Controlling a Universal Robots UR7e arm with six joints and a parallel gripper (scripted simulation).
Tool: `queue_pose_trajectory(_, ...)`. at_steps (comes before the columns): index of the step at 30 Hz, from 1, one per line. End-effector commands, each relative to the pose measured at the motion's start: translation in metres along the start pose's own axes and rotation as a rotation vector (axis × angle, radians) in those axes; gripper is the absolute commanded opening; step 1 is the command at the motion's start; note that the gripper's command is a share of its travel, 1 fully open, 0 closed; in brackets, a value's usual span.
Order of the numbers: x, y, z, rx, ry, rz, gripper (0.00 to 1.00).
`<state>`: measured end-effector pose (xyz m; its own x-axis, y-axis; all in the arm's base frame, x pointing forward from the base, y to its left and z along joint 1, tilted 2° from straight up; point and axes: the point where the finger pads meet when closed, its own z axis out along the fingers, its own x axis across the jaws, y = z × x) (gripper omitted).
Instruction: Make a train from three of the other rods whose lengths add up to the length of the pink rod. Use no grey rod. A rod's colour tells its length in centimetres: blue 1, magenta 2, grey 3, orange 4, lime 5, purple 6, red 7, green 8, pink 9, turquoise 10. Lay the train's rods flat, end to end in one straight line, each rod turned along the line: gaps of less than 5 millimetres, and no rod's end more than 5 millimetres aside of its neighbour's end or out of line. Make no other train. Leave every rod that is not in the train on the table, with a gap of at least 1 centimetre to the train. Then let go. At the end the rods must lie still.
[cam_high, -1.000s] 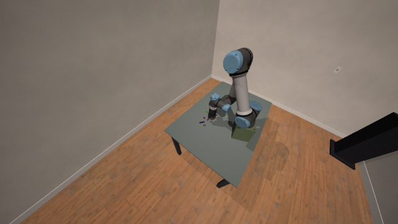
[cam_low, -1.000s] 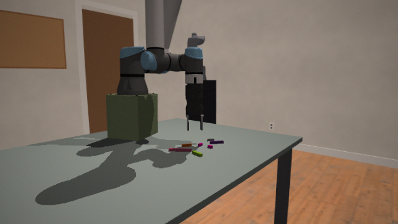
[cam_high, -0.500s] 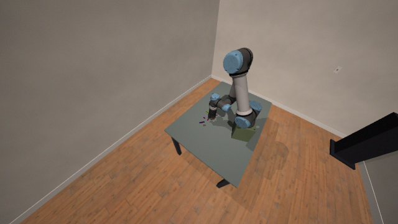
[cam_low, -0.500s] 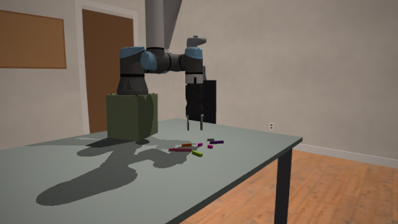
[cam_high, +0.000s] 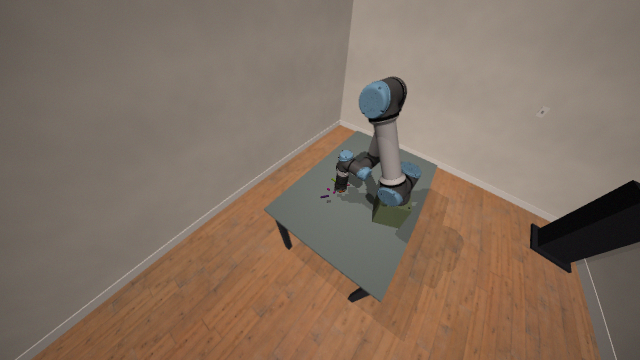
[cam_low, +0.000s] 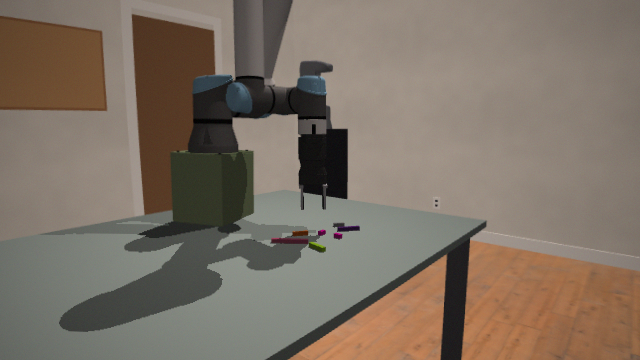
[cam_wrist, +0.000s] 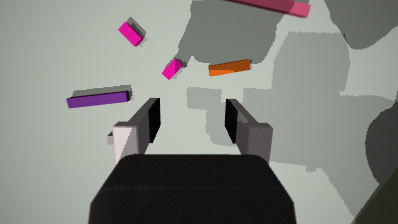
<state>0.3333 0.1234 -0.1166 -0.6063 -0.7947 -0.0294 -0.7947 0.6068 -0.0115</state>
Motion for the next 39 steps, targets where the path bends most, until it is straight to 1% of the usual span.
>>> queue_pose_trajectory(1,0.000,0.000,0.000,0.001,-0.001,0.000,1.00)
queue_pose_trajectory(13,-0.001,-0.001,0.000,0.001,-0.001,-0.014,1.00)
queue_pose_trajectory(18,-0.002,-0.002,0.000,0.001,-0.001,-0.063,1.00)
queue_pose_trajectory(22,-0.004,-0.004,0.000,0.001,-0.001,-0.134,1.00)
queue_pose_trajectory(24,-0.004,-0.004,0.000,0.001,-0.001,-0.134,1.00)
queue_pose_trajectory(30,-0.009,-0.009,0.000,0.001,0.000,-0.297,1.00)
queue_pose_trajectory(39,-0.017,-0.016,0.000,0.001,0.000,-0.622,1.00)
